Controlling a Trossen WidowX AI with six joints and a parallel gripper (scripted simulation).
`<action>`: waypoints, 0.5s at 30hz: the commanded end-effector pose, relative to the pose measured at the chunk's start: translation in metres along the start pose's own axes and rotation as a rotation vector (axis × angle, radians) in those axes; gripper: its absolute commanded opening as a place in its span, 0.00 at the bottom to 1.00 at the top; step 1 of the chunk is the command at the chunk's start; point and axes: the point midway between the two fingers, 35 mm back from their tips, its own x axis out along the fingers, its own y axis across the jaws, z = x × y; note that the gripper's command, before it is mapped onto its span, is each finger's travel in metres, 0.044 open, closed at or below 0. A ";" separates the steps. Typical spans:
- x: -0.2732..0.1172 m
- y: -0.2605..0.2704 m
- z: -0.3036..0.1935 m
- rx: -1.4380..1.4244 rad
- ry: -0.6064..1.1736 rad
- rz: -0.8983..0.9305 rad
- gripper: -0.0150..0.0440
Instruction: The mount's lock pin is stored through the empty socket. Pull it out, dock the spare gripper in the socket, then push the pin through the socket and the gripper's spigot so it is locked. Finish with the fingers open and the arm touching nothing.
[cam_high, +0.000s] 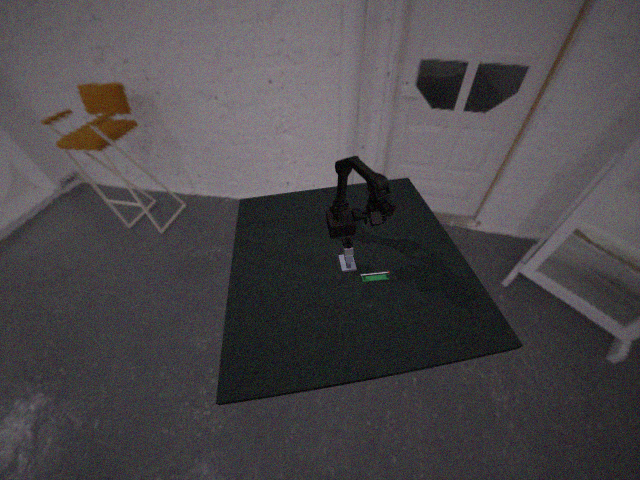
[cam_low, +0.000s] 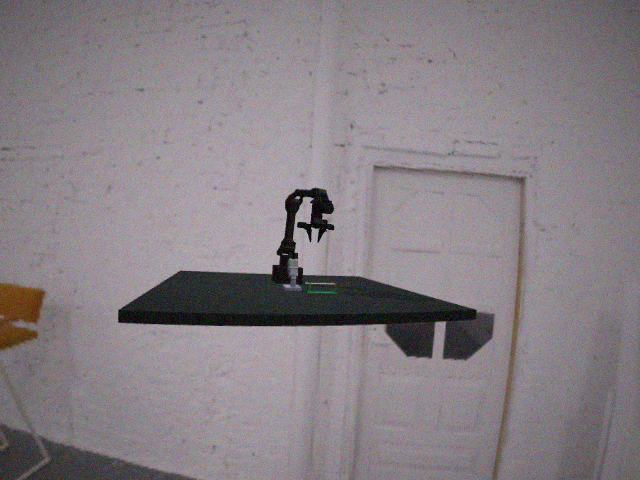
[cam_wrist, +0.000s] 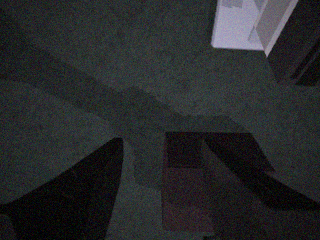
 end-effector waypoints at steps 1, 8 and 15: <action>-0.001 0.004 0.008 -0.038 -0.011 -0.009 0.56; 0.022 0.007 0.087 -0.682 -0.017 -0.133 0.56; 0.061 0.004 0.159 -1.301 0.061 -0.258 0.56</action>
